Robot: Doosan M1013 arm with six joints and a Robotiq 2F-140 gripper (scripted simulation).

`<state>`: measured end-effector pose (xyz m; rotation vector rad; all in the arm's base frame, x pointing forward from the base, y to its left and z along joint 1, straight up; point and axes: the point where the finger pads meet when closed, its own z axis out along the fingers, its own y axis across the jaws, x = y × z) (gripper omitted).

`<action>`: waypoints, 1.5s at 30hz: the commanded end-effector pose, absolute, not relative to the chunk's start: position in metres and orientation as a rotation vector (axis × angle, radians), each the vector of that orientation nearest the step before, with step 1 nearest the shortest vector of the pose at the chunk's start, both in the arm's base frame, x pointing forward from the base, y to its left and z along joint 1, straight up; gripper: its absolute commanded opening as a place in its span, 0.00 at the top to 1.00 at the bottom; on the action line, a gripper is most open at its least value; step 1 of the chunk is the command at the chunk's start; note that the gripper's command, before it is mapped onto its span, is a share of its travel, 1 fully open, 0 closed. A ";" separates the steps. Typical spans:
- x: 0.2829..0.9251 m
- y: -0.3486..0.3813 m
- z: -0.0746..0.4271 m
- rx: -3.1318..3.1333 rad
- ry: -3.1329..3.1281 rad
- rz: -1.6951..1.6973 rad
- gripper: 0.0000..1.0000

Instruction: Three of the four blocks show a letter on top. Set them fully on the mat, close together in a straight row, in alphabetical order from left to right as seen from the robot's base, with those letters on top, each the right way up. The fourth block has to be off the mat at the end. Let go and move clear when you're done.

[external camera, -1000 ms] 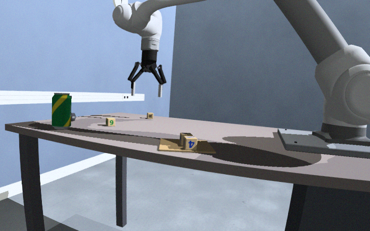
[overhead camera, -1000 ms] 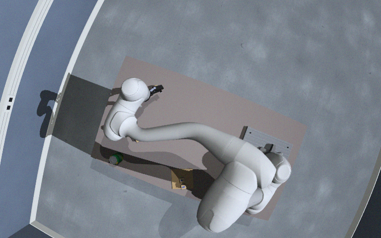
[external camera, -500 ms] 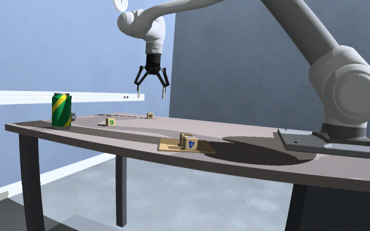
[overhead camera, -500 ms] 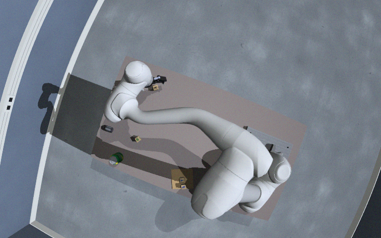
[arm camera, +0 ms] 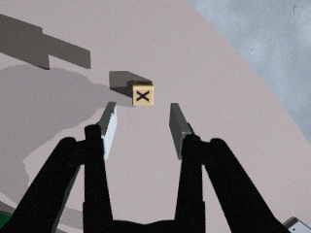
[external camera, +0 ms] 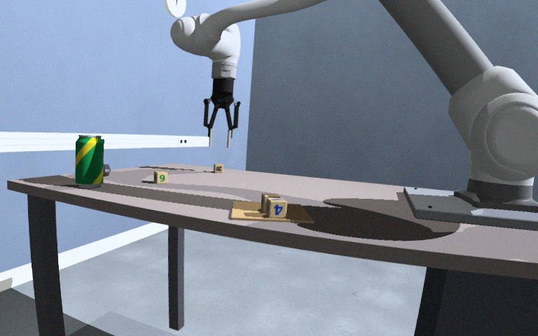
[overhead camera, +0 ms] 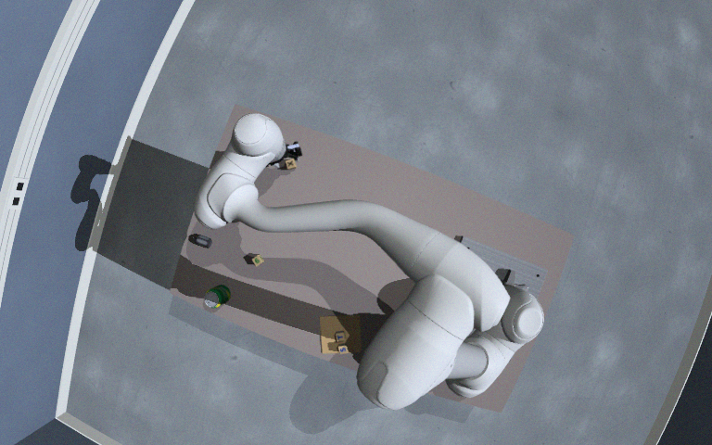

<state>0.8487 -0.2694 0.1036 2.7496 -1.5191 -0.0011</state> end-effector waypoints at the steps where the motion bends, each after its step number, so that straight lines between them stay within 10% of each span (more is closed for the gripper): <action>1: 0.849 -0.269 0.105 2.750 -1.520 0.002 0.54; 45: 0.849 -0.269 0.087 2.750 -1.520 0.001 0.54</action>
